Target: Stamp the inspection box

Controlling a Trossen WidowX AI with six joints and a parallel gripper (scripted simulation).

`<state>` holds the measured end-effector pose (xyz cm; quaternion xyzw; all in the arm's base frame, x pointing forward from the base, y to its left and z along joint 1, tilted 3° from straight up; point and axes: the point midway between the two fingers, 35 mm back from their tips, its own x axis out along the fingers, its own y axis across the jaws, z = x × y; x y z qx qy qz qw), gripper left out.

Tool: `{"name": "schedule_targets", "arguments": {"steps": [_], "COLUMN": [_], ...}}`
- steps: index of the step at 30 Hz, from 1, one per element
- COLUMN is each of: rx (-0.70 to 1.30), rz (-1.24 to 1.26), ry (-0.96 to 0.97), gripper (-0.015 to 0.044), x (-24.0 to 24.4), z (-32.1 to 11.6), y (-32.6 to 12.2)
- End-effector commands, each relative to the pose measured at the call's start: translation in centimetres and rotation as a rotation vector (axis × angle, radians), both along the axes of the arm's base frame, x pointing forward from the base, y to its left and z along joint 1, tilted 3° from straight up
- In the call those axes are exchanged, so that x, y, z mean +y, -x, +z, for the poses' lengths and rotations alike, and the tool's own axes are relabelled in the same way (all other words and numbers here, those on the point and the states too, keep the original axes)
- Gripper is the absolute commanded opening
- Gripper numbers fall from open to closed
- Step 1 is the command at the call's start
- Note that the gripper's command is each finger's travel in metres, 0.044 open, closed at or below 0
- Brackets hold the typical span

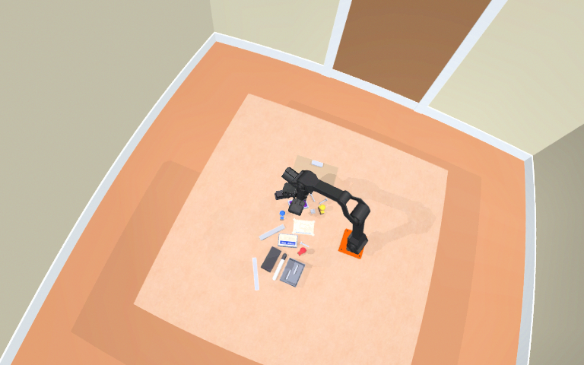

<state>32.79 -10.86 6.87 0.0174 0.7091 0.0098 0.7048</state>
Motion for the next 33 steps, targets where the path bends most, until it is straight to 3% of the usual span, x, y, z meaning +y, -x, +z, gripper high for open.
{"name": "schedule_targets", "arguments": {"steps": [1, 21, 33], "rx": [-0.006, -0.006, 0.006], "rz": [0.0, -0.004, -0.306], "ry": [0.003, 0.003, 0.001], "gripper": [0.0, 0.0, 0.0], "x": [-0.1, -0.1, 3.4], "z": [0.8, 3.8, 4.2], "y": [-0.1, 0.0, 1.9]}}
